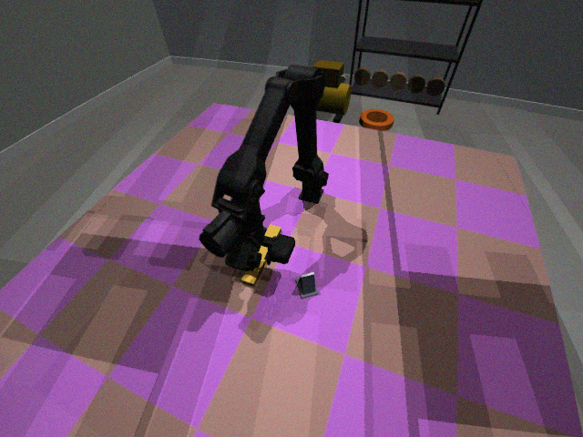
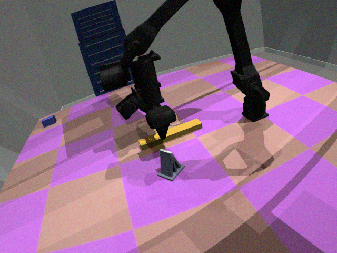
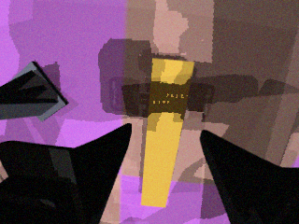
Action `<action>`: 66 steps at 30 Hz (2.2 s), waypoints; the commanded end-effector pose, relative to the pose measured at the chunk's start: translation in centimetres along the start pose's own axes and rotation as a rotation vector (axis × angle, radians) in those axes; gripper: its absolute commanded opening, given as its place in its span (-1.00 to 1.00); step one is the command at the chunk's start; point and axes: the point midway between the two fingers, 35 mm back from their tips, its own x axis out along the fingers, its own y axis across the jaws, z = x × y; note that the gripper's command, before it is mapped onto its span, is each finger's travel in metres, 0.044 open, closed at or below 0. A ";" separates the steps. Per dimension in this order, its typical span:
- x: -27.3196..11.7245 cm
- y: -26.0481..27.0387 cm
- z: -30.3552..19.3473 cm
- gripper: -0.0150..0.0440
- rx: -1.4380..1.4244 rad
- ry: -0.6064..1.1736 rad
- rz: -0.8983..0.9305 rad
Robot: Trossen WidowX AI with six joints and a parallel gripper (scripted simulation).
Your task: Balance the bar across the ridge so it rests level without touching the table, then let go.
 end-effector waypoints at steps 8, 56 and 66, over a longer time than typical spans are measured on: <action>1.6 0.1 -0.1 0.58 0.005 0.010 0.008; -3.6 -0.1 0.5 -0.49 0.003 0.009 0.004; -6.2 -0.1 0.4 -0.49 0.004 0.009 0.006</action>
